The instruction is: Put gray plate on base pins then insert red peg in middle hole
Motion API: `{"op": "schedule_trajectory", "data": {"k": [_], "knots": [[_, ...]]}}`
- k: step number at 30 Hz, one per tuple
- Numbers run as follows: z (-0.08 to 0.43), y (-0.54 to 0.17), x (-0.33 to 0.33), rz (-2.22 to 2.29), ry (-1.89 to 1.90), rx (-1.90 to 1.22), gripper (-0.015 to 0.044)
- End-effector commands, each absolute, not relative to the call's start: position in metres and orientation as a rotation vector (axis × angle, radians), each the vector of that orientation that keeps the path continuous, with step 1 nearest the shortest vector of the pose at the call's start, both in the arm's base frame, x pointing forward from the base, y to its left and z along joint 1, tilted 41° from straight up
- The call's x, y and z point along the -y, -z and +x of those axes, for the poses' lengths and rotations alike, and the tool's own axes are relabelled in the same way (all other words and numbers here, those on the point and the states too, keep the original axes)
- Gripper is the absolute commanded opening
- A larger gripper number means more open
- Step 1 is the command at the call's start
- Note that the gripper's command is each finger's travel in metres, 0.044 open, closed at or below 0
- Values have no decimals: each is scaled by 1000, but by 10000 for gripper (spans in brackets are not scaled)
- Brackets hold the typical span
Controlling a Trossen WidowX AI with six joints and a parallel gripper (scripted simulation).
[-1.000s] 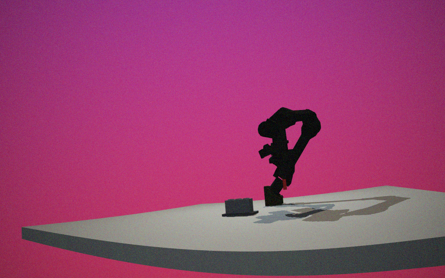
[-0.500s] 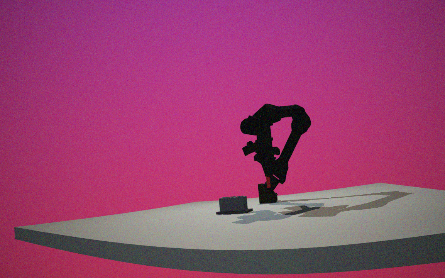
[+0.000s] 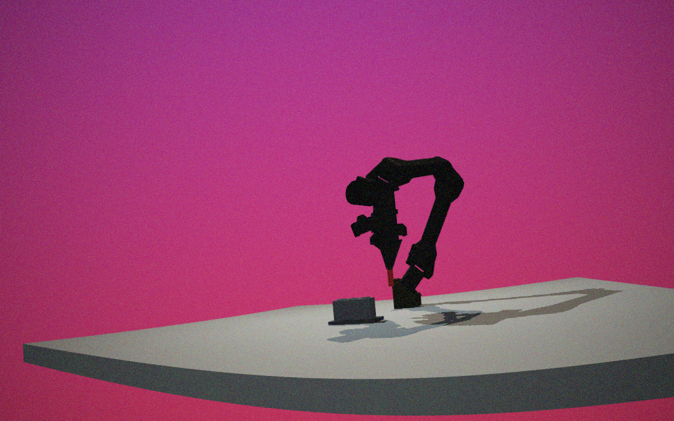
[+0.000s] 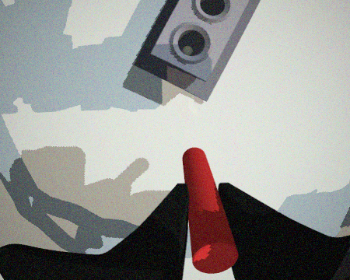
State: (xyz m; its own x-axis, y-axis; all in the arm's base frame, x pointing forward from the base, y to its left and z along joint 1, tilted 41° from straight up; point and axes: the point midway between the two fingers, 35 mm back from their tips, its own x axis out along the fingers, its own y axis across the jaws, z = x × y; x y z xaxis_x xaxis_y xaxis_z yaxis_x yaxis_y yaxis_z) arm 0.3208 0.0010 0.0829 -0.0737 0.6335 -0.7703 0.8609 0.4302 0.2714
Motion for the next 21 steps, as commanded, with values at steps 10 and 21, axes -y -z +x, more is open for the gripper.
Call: {"op": "schedule_trajectory", "data": {"k": [10, 21], "knots": [[341, -56, 25, 1283, 315, -1796, 0], [354, -32, 48, 1286, 306, -1800, 0]]}}
